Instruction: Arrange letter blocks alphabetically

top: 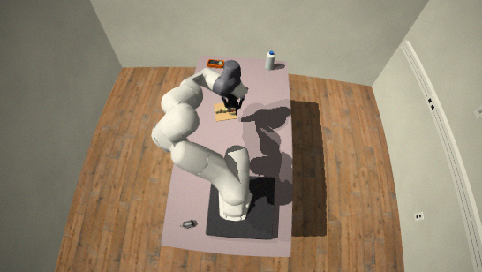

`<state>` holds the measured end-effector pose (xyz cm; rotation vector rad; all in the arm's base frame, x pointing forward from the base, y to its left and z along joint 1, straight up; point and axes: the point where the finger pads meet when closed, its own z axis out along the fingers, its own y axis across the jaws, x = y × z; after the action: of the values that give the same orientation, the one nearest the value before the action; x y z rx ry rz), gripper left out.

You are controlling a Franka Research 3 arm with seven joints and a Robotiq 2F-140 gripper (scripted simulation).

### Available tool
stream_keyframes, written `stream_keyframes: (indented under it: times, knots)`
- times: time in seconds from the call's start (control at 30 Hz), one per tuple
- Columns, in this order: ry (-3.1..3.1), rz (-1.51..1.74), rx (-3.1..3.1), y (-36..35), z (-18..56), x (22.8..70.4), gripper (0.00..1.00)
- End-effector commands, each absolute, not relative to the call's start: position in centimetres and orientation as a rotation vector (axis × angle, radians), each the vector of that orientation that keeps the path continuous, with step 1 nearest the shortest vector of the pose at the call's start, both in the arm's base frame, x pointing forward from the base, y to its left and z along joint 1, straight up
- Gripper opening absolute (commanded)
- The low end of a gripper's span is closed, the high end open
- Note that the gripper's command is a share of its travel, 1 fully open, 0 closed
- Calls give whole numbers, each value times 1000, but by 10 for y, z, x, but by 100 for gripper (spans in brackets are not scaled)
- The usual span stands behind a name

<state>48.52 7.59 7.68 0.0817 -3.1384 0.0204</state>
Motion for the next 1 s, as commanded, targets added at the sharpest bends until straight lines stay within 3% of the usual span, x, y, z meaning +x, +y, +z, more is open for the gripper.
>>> stream_keyframes:
  times: [0.0,0.97]
  knots:
    - [-3132,27,301,73,79,491,24]
    - [-2991,31,966,77,80,515,24]
